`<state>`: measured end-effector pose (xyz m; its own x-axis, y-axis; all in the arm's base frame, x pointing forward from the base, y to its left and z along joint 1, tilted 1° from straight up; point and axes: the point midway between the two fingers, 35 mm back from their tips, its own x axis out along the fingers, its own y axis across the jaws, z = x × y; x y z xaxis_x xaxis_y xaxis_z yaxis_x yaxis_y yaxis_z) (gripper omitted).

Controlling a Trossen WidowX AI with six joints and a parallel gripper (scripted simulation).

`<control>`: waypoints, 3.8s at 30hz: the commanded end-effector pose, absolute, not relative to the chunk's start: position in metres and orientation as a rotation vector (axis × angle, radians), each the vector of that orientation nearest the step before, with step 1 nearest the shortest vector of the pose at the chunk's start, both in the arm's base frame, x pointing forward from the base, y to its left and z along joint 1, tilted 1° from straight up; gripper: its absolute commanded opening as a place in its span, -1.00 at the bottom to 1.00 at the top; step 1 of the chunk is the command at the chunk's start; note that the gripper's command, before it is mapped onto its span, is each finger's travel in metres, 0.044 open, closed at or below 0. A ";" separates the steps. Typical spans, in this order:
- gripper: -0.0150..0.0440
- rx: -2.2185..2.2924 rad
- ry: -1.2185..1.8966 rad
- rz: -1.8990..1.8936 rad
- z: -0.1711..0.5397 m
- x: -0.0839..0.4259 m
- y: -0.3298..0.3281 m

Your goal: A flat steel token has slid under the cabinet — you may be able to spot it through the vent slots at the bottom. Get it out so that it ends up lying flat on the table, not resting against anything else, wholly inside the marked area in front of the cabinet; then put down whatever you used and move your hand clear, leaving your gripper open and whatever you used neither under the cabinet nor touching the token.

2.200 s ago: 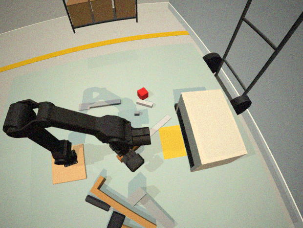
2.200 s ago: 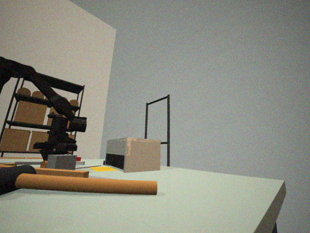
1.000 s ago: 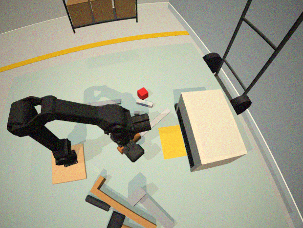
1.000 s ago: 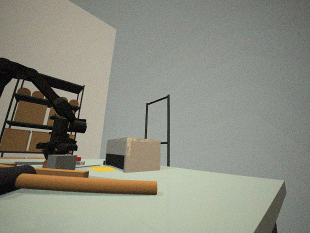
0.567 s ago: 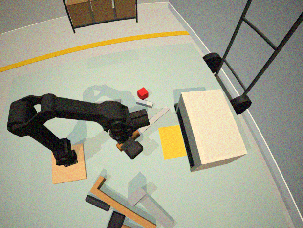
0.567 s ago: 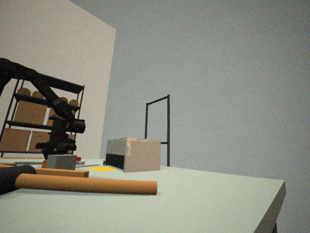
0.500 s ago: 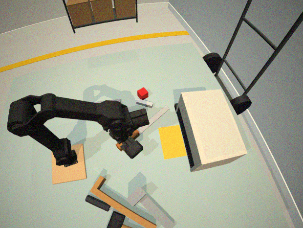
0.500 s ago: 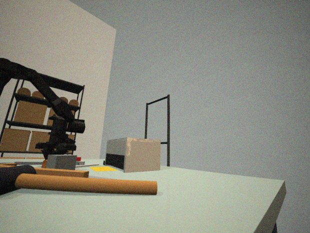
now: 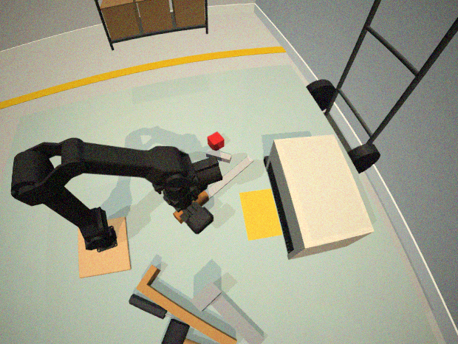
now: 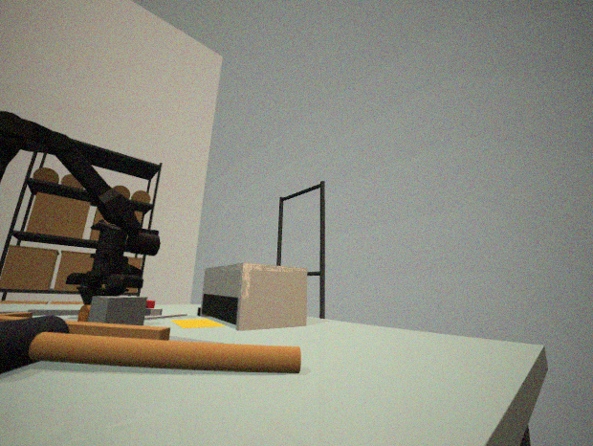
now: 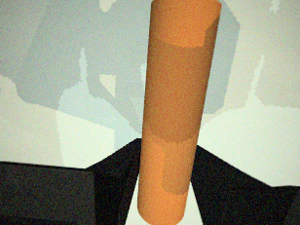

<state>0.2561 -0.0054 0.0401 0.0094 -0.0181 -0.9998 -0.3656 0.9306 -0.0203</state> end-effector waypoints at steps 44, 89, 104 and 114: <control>-0.49 -0.304 1.540 0.280 0.040 0.254 0.042; -0.49 -0.301 1.540 0.282 0.040 0.250 0.087; -0.49 -0.300 1.540 0.283 0.040 0.250 0.099; -0.49 -0.298 1.540 0.282 0.039 0.251 0.108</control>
<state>0.2499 0.1036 0.0379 0.0103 -0.0153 -0.9998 -0.3570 0.9339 -0.0179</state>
